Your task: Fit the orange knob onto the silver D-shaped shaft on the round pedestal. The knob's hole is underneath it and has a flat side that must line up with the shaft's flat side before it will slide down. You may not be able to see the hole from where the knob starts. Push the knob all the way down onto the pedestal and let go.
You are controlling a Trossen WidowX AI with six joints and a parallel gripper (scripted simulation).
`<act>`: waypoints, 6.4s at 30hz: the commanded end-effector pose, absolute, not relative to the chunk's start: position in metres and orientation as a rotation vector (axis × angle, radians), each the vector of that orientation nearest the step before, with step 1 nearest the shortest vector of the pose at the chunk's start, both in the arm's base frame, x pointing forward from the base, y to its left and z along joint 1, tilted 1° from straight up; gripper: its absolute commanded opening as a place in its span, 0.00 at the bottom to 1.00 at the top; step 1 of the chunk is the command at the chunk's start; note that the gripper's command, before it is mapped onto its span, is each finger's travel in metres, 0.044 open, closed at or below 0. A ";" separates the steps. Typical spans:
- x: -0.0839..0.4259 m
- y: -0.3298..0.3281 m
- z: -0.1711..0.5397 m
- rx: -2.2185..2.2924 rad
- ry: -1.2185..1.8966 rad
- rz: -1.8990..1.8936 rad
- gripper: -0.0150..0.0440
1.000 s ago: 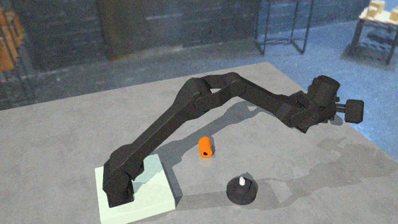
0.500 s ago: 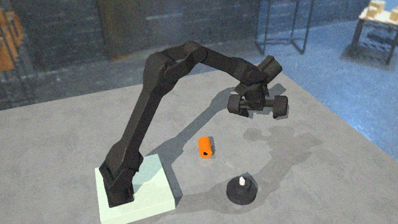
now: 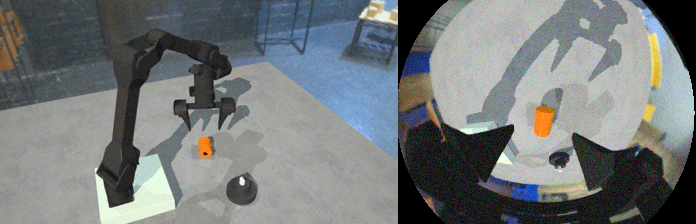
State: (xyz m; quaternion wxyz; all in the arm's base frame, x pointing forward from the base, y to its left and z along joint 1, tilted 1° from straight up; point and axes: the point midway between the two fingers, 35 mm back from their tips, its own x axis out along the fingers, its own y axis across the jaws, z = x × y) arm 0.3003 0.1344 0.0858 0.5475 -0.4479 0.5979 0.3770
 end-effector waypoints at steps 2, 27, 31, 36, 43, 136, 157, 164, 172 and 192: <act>0.298 0.128 0.086 -1.084 1.438 0.893 1.00; 0.301 0.129 0.037 -1.084 1.438 0.893 1.00; 0.301 0.129 0.030 -1.084 1.438 0.893 1.00; 0.301 0.129 0.022 -1.084 1.438 0.893 1.00; 0.301 0.129 0.018 -1.084 1.438 0.893 0.87; 0.278 0.059 0.028 -0.359 0.438 1.223 0.56; 0.275 0.053 0.026 -0.322 0.393 1.231 0.69; 0.275 0.053 0.026 -0.322 0.393 1.231 0.69; 0.275 0.053 0.026 -0.322 0.393 1.231 0.69; 0.278 0.052 0.050 -0.323 0.392 1.231 1.00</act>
